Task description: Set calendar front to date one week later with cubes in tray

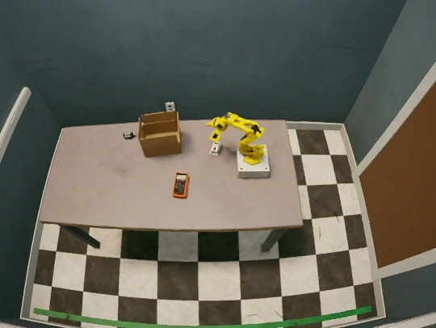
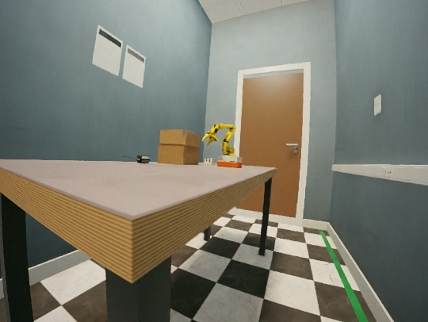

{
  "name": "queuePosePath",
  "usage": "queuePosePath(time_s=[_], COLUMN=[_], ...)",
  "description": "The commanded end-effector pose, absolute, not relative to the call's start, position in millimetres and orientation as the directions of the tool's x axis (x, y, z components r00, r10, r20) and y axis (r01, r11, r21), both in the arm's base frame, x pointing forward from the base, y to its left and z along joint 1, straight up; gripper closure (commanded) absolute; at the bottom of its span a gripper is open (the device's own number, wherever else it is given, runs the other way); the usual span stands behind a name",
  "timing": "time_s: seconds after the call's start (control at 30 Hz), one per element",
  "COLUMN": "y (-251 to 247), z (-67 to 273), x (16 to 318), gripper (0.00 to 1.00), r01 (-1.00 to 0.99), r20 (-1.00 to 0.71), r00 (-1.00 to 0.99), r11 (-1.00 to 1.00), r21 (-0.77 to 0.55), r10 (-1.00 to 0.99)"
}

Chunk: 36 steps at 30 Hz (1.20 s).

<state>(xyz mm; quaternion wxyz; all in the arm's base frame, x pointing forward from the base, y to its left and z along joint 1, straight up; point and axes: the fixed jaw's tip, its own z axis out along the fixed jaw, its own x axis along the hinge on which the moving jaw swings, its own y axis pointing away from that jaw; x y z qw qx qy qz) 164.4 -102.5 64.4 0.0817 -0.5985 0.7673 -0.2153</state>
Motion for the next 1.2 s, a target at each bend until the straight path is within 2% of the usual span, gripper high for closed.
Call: queuePosePath(time_s=[0.0,0.3,0.9,1.17], y=[-103.5,-101.6,-81.2,-79.3], z=[64.3,54.5,-3.8,-7.3], x=[163.7,160.6,127.4,124.3], gripper=[0.65,0.65,0.65,0.65], r01=[-0.882,-0.903,-0.965,-0.964], r20=[0.123,0.107,-0.005,-0.013], r00=[-0.287,-0.281,-0.263,-0.263], r11=[0.213,0.225,0.263,0.263], r21=[-0.420,-0.367,0.017,0.045], r10=[-0.950,-0.954,-0.965,-0.965])
